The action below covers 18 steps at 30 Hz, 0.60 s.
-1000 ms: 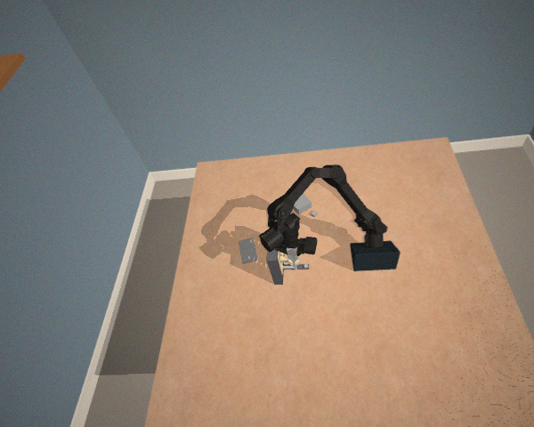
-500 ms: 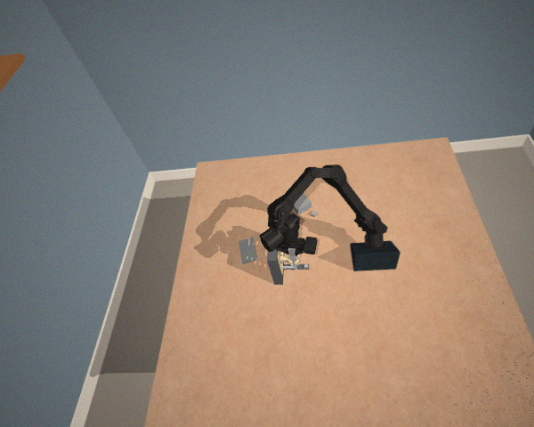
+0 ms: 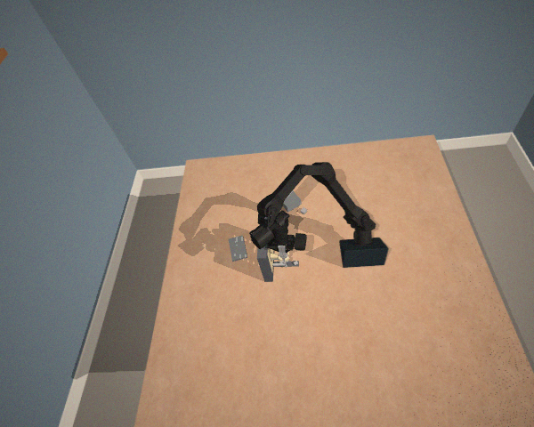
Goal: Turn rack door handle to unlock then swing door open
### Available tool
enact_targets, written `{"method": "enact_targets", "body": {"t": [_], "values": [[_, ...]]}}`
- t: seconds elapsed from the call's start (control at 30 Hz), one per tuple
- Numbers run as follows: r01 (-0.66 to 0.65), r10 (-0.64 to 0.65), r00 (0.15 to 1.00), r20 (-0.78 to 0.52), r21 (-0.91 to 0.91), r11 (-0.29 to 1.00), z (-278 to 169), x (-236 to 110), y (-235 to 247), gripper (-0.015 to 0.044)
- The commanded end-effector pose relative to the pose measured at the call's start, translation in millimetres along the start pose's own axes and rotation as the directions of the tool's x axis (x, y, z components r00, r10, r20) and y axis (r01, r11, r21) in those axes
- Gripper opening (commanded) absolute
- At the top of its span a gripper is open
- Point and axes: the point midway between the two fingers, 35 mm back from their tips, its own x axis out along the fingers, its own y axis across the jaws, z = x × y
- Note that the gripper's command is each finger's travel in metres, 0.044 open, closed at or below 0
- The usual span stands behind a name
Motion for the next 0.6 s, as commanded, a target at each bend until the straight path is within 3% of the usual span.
{"method": "enact_targets", "body": {"t": [0.0, 0.57], "values": [[0.001, -0.001, 1.000, 0.002, -0.078, 0.997, 2, 0, -3, 0.0028], [0.003, -0.002, 1.000, 0.002, -0.443, 0.896, 14, 0, -19, 0.0028]]}}
